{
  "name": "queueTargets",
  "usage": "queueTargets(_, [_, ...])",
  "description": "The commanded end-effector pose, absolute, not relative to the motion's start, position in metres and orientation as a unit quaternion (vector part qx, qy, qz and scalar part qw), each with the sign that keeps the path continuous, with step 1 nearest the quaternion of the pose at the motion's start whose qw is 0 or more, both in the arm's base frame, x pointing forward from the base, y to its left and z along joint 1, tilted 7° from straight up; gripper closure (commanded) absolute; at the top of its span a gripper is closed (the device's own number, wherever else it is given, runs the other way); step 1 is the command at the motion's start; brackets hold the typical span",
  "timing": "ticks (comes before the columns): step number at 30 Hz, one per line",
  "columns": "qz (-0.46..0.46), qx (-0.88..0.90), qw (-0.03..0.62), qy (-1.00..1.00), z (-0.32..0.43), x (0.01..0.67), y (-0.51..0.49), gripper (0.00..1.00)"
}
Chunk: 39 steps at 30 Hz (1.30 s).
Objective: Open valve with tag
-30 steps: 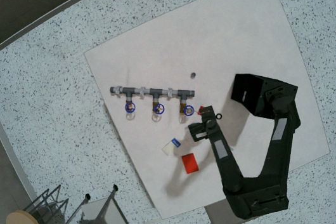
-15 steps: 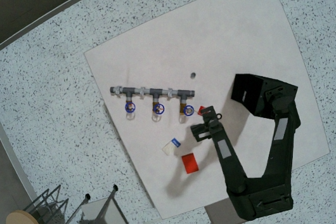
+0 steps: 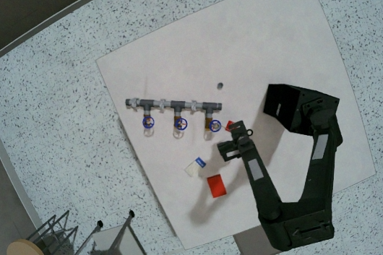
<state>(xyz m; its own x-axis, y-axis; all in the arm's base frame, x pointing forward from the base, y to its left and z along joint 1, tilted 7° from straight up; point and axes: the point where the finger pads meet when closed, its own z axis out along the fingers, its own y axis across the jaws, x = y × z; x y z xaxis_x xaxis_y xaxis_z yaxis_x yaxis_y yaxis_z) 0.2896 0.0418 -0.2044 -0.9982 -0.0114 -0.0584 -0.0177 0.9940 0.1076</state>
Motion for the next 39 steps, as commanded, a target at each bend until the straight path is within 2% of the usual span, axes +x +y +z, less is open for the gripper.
queueTargets(1, [0.057,-0.024,0.051,0.997,-0.1961,0.2998,0.0447,0.00])
queueTargets(39, [0.059,0.013,0.050,0.997,-0.1984,0.2998,0.0382,0.00])
